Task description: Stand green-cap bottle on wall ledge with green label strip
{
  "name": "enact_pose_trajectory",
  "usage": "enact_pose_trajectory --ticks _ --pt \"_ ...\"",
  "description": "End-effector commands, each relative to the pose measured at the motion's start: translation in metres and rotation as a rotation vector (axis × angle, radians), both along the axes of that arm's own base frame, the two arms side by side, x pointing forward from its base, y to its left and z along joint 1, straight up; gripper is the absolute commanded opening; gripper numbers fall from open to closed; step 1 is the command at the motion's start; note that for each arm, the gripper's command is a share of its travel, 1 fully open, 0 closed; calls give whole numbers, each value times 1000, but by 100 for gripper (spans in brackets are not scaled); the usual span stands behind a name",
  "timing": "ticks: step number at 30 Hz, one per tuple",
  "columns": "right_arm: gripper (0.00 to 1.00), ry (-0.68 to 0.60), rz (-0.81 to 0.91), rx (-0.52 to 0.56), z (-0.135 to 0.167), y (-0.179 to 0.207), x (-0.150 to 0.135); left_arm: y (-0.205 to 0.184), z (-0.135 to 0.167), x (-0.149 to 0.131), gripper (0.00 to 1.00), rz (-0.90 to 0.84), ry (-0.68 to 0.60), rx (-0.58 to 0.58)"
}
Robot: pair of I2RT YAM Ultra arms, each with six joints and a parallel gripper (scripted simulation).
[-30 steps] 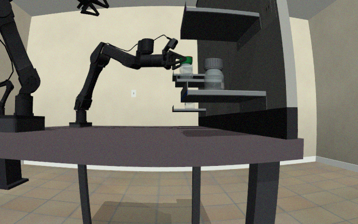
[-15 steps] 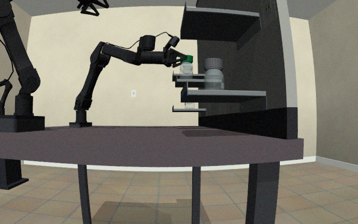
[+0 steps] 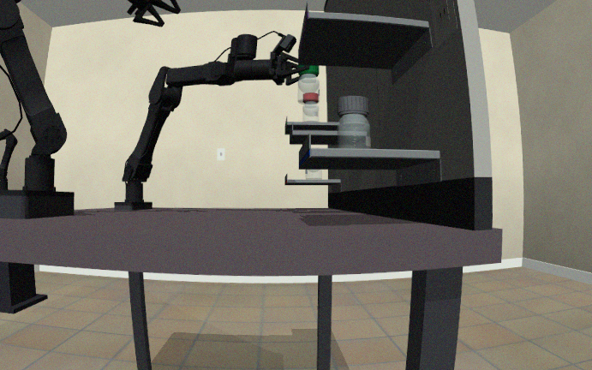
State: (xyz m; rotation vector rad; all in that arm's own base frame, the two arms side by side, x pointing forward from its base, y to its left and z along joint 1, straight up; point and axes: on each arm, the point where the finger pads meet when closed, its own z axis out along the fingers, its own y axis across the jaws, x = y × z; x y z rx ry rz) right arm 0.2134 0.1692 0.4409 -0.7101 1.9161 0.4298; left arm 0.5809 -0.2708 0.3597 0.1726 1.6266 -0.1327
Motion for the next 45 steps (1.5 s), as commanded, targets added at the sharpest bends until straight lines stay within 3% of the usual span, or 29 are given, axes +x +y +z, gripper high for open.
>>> enact_pose_trajectory --ticks 1,4,6,8,12,23,27,29,30,35,41,45 --pt "89 10 -12 -7 -1 -3 -1 5 38 -7 50 3 -36 -17" --pt "89 10 -12 -7 -1 -3 -1 1 39 -6 50 -14 -2 1" --pt "89 10 -12 -7 -1 -3 -1 9 75 -11 50 -31 -78 -43" --pt "89 10 -12 -7 -1 -3 -1 22 85 -15 50 -54 -106 -56" --pt "89 10 -12 -7 -1 -3 -1 41 85 -20 50 -72 -104 -45" --pt "89 10 -12 -7 -1 -3 -1 204 72 -67 50 -161 -42 -8" --pt "89 10 -12 -7 -1 -3 -1 271 71 -79 50 -136 -34 -3" --pt "89 10 -12 -7 -1 -3 -1 271 71 -79 50 -136 -34 -3" --pt "89 10 -12 -7 -1 -3 -1 291 82 -82 50 -117 -53 -2" --pt "89 10 -12 -7 -1 -3 -1 365 73 -90 50 -66 -30 6" --pt "89 10 -12 -7 -1 -3 -1 414 74 -98 50 -31 -28 10" --pt "89 10 -12 -7 -1 -3 -1 426 75 -100 50 -16 -30 13"
